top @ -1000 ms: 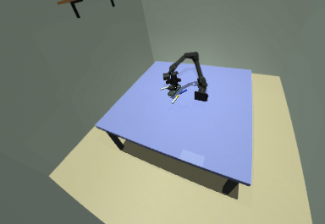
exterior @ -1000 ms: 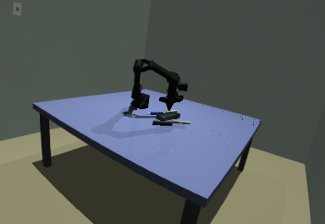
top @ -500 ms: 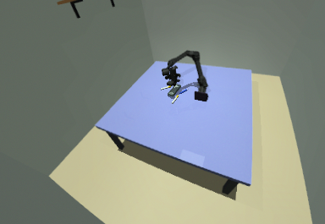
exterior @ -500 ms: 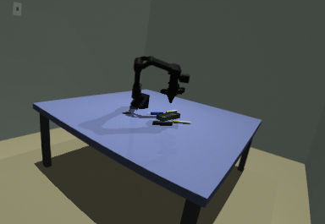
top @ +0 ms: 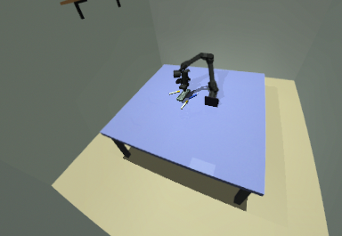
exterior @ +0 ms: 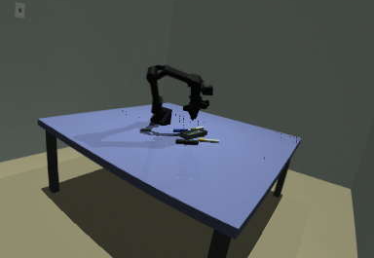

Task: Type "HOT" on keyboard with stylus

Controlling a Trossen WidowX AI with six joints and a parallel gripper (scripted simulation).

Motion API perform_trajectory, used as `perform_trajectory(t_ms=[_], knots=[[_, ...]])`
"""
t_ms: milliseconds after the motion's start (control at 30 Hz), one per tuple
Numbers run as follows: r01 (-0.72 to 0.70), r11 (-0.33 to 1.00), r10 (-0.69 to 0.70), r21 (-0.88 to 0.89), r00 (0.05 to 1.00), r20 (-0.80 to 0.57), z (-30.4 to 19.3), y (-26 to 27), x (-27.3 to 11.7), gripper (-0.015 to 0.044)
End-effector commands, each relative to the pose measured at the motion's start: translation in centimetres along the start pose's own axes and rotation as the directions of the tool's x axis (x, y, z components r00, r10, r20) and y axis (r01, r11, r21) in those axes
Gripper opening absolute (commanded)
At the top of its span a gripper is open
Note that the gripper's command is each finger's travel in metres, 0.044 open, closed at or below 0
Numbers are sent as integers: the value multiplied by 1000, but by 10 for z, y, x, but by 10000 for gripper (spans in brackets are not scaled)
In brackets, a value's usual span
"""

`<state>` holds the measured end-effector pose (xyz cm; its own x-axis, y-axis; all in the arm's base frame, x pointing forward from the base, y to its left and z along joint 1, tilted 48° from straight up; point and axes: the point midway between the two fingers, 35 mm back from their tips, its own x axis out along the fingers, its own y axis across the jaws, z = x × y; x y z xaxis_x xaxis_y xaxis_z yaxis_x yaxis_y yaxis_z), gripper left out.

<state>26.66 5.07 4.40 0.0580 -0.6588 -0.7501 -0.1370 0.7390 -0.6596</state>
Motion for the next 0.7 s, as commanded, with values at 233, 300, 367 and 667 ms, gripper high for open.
perform_trajectory(t_ms=[233, 300, 367, 667], knots=[[-25, 695, 277, -719, 932, 235, -49, -12, 21, 150], [21, 636, 296, -772, 916, 269, -53, -12, 24, 150], [27, 628, 299, -778, 914, 273, -54, -12, 24, 150], [27, 628, 298, -778, 915, 273, -52, -14, 24, 150]])
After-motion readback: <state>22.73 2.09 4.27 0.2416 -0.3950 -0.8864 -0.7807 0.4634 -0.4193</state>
